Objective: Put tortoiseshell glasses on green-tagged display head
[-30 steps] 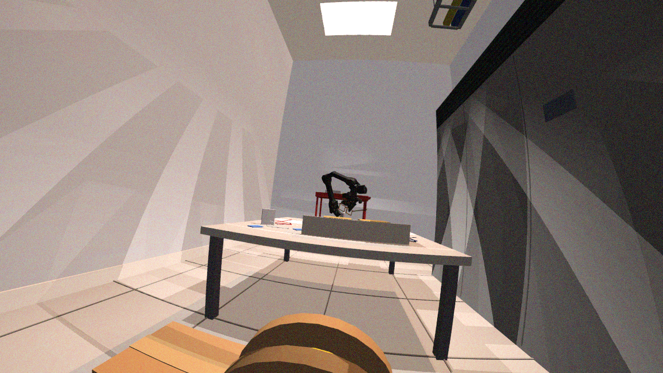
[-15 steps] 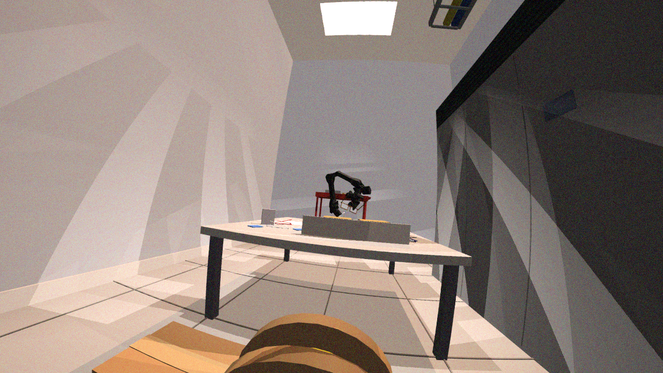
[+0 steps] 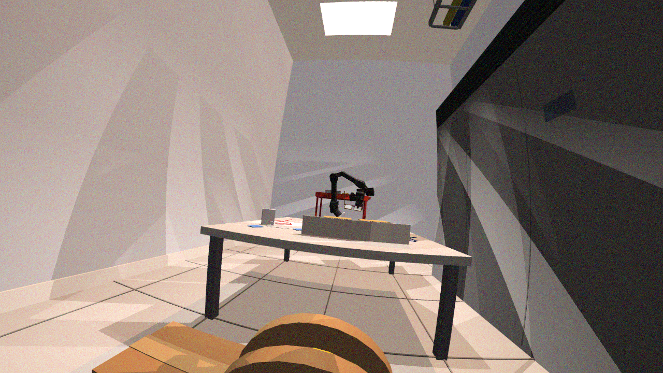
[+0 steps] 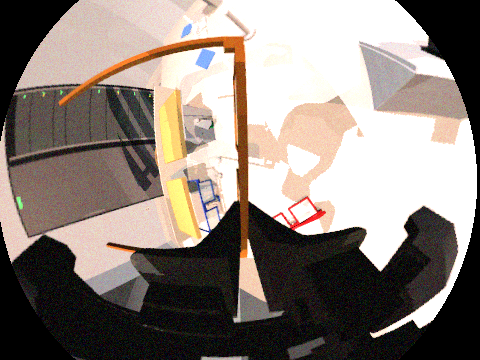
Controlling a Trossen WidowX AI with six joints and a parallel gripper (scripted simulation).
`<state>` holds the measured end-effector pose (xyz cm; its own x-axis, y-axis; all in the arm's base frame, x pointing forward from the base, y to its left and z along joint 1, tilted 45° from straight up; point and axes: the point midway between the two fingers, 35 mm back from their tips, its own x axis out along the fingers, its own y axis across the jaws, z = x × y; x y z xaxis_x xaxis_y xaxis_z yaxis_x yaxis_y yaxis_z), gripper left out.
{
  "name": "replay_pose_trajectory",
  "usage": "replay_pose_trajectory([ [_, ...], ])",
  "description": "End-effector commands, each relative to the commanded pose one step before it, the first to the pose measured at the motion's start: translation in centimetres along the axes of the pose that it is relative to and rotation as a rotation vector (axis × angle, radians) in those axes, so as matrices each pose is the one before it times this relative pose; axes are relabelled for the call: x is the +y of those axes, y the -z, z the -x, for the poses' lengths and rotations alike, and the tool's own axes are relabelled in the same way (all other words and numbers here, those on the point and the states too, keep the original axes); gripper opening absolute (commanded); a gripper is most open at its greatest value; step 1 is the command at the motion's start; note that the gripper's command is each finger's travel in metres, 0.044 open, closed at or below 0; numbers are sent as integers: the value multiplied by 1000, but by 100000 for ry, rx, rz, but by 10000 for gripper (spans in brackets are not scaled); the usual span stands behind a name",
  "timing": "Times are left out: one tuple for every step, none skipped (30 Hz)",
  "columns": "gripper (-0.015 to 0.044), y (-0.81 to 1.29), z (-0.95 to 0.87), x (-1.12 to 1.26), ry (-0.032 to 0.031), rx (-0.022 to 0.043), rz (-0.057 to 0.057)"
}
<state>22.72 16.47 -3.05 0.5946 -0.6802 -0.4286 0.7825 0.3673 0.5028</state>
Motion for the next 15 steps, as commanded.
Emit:
replay_pose_trajectory([
  [0,820,658,13,-4752,1300,-10709],
  [0,89,82,-34,-592,181,-1432],
  [0,30,27,-12,-197,63,-478],
  [0,0,0,0,0,0,0],
  [6,-359,-220,-140,1852,-641,4553],
  [0,0,0,0,0,0,0],
  [0,0,0,0,0,0,0],
  [0,0,0,0,0,0,0],
  [0,0,0,0,0,0,0],
  [0,0,0,0,0,0,0],
  [0,0,0,0,0,0,0],
  [0,0,0,0,0,0,0],
  [0,0,0,0,0,0,0],
  [0,0,0,0,0,0,0],
  [0,0,0,0,0,0,0],
])
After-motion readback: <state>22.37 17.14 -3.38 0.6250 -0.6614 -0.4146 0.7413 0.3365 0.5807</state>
